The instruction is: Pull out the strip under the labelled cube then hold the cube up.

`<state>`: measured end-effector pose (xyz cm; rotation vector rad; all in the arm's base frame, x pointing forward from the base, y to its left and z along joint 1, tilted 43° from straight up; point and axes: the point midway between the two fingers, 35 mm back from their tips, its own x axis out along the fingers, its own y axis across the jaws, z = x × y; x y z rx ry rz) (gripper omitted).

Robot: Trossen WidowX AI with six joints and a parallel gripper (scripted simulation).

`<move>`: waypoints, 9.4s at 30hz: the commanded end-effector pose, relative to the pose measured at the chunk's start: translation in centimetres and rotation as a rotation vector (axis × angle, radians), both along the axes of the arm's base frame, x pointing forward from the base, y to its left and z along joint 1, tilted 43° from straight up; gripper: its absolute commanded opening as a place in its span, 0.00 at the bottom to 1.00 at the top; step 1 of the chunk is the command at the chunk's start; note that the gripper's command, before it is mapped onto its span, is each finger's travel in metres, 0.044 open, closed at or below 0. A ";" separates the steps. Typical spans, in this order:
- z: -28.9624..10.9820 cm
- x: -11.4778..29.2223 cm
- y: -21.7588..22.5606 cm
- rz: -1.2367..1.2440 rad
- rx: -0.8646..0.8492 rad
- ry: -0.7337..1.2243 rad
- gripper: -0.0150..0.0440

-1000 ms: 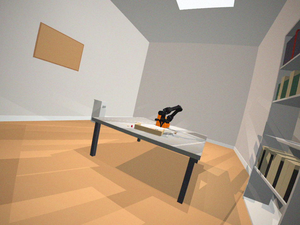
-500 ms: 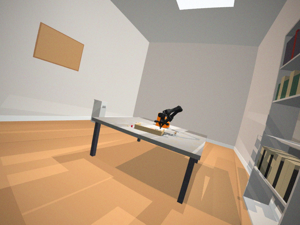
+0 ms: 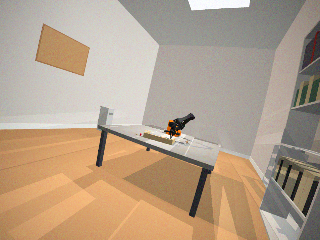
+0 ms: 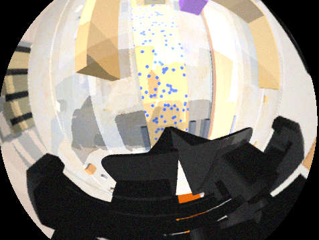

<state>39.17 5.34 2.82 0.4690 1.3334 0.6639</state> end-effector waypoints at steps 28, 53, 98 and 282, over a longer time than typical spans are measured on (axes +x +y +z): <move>-0.2 0.0 0.1 -0.006 0.001 0.002 0.25; -0.7 -2.0 0.1 -0.006 0.001 0.003 0.25; -2.1 -8.8 0.0 -0.006 0.001 0.007 0.25; 1.5 2.1 -1.4 -0.008 0.000 0.002 0.68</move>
